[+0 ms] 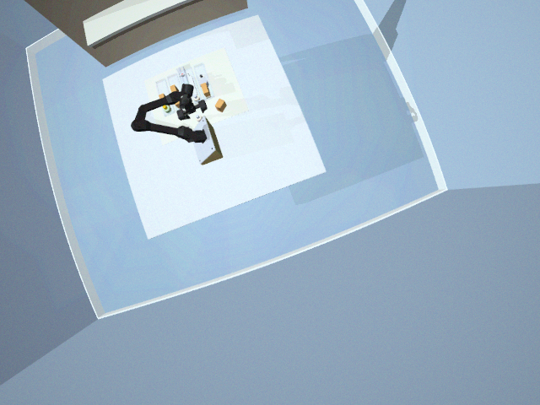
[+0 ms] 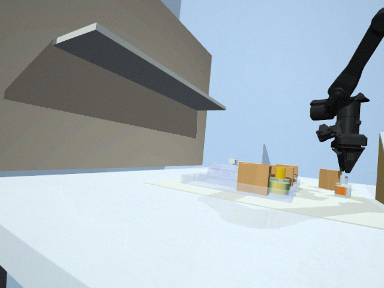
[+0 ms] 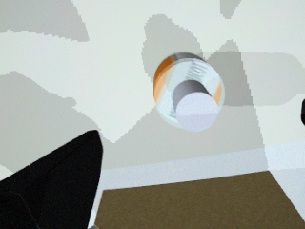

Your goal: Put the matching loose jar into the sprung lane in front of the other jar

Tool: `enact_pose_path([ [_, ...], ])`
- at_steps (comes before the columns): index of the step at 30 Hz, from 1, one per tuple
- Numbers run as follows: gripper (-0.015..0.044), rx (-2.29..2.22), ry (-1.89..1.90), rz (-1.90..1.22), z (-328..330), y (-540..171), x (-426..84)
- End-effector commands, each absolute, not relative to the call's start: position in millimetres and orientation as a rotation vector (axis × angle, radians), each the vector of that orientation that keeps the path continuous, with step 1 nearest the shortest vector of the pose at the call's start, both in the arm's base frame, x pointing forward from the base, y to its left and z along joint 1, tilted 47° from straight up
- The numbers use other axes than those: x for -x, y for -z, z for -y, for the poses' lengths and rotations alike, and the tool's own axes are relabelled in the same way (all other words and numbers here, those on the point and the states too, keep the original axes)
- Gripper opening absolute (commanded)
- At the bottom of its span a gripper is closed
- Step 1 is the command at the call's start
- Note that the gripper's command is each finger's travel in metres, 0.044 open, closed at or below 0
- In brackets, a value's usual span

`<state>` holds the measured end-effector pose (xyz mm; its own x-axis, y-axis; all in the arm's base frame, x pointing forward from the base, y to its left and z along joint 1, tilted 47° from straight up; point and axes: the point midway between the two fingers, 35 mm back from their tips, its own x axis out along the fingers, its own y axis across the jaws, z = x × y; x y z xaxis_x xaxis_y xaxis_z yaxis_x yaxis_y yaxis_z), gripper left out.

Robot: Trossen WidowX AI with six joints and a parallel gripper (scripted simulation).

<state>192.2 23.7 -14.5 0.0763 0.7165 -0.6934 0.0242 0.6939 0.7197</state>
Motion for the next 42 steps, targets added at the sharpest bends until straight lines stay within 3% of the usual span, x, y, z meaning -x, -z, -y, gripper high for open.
enact_pose_path([
  [1, 0.0440, -0.672, -0.580, -1.418, -29, 19, -193],
  [29, 0.0440, -0.674, -0.582, -1.417, -60, 48, -196],
  [39, 0.0177, -0.674, -0.582, -1.417, -60, 48, -196],
  [42, 0.0158, -0.674, -0.582, -1.417, -60, 48, -196],
])
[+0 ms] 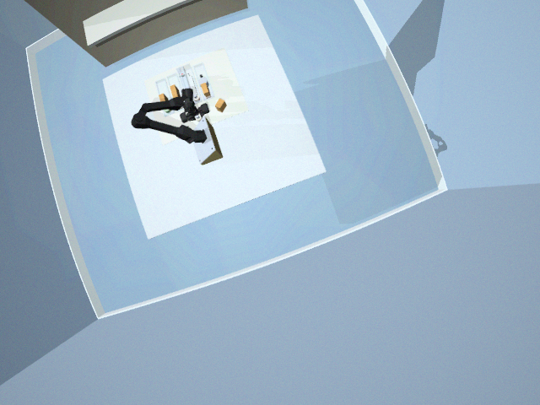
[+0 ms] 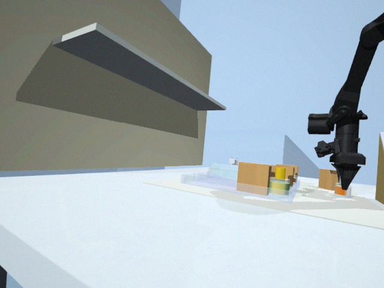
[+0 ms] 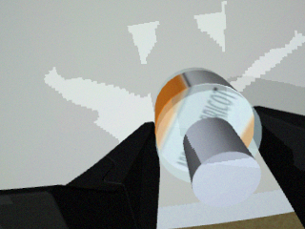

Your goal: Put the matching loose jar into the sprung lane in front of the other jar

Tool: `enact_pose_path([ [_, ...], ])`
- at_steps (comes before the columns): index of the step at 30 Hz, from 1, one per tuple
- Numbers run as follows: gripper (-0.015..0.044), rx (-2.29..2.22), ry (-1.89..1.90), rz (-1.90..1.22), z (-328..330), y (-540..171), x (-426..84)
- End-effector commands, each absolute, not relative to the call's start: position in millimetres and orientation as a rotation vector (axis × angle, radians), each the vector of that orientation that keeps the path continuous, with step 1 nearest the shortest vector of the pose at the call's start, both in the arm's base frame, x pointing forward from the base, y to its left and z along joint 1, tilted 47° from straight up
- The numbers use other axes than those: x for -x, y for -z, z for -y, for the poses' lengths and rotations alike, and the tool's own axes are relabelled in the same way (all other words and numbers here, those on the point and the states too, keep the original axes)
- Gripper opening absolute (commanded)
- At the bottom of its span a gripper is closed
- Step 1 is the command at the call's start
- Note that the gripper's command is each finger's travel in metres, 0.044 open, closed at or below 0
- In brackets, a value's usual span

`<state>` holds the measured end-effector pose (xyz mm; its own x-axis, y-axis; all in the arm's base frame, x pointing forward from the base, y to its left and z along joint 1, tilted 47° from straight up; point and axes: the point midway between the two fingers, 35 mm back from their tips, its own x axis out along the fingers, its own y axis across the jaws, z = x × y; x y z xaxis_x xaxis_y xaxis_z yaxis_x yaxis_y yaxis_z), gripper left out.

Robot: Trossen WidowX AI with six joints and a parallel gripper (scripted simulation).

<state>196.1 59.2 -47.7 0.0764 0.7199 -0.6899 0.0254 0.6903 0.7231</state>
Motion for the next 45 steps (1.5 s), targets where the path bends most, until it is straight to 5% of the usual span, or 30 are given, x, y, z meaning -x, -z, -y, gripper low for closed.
enact_pose_path([
  [1, 0.0151, -0.674, -0.582, -1.417, -60, 48, -196],
  [9, 0.0000, -0.668, -0.572, -1.418, -46, 40, -197],
  [32, 0.0000, -0.670, -0.578, -1.420, 17, -22, -182],
  [45, 0.0000, -0.674, -0.564, -1.421, 17, 4, -243],
])
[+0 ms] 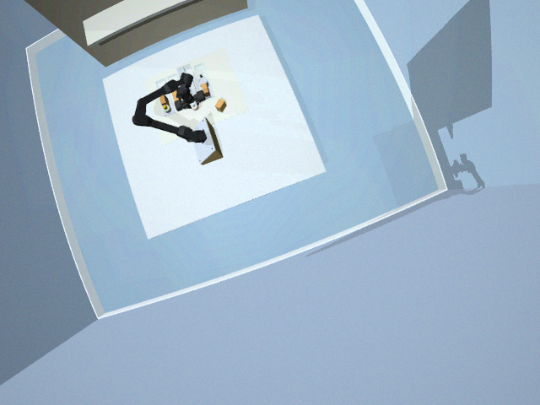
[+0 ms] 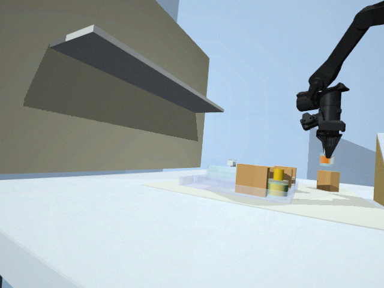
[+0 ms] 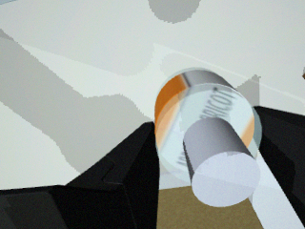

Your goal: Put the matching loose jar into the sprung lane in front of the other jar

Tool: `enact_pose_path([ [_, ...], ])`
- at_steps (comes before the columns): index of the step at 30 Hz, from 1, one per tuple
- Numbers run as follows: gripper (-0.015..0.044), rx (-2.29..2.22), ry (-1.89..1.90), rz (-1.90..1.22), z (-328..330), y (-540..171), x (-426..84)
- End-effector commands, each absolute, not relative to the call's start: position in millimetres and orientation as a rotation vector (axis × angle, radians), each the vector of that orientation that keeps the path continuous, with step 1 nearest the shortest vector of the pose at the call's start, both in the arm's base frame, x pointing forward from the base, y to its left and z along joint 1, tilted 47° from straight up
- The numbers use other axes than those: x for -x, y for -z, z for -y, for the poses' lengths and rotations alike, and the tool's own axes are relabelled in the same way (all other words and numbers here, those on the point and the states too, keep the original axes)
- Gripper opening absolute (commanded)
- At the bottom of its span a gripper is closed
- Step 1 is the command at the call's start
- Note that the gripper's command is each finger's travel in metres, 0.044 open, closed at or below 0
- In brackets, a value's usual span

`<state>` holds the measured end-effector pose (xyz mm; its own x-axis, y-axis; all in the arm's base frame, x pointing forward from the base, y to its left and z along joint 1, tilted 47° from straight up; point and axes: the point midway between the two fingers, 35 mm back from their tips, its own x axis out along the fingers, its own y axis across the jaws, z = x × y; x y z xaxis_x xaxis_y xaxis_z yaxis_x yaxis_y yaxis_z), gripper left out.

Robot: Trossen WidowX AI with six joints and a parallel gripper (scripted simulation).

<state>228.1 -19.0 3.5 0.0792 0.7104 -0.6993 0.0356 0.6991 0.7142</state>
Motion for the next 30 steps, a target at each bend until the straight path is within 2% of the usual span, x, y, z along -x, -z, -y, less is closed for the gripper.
enact_pose_path([
  [1, 0.0000, -0.675, -0.564, -1.421, 17, 7, -248],
  [10, 0.0000, -0.684, -0.567, -1.420, 6, 29, -288],
  [30, 0.0000, -0.685, -0.568, -1.420, -12, 46, -292],
])
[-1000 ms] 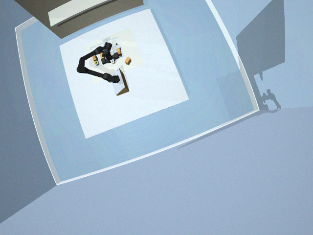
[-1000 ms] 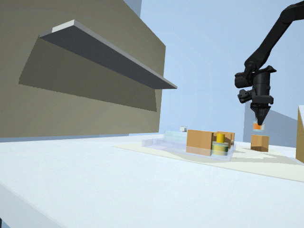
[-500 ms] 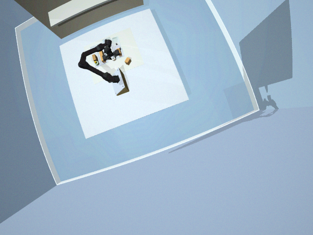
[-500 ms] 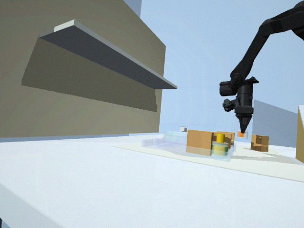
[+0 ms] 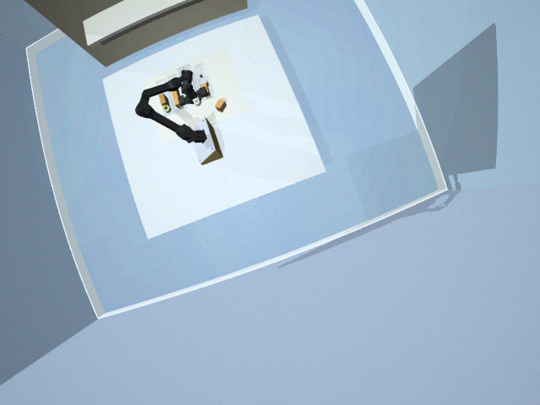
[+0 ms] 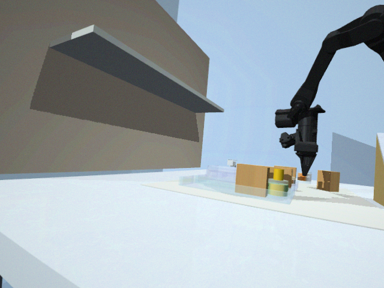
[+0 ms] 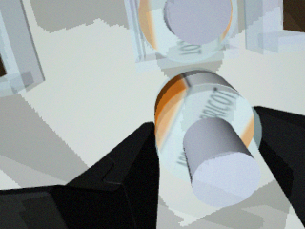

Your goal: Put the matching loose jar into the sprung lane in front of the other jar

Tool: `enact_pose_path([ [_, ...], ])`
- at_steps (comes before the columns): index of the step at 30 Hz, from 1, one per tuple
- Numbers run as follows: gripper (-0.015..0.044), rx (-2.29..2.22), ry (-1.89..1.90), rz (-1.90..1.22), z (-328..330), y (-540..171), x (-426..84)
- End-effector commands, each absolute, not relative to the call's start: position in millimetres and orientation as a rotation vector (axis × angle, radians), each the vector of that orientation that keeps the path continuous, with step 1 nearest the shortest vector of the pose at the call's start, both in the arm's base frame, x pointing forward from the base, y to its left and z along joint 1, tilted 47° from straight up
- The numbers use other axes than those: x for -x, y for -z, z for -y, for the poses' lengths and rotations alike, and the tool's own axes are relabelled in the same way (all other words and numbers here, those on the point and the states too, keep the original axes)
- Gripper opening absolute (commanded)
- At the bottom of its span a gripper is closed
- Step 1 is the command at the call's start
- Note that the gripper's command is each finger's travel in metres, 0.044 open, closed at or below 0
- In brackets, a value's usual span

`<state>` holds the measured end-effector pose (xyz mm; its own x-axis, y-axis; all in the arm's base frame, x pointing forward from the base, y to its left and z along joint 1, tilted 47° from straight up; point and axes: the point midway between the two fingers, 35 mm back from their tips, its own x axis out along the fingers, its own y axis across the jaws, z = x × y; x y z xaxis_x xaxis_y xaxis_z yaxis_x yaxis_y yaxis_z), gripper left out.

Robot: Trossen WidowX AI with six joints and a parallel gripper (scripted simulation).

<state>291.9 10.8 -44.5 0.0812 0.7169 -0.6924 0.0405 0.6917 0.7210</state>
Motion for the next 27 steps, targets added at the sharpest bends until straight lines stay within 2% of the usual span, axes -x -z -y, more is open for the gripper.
enact_pose_path([
  [1, 0.0000, -0.685, -0.568, -1.420, -12.1, 46.1, -292.6],
  [27, 0.0000, -0.685, -0.568, -1.419, -11.5, 46.3, -302.5],
])
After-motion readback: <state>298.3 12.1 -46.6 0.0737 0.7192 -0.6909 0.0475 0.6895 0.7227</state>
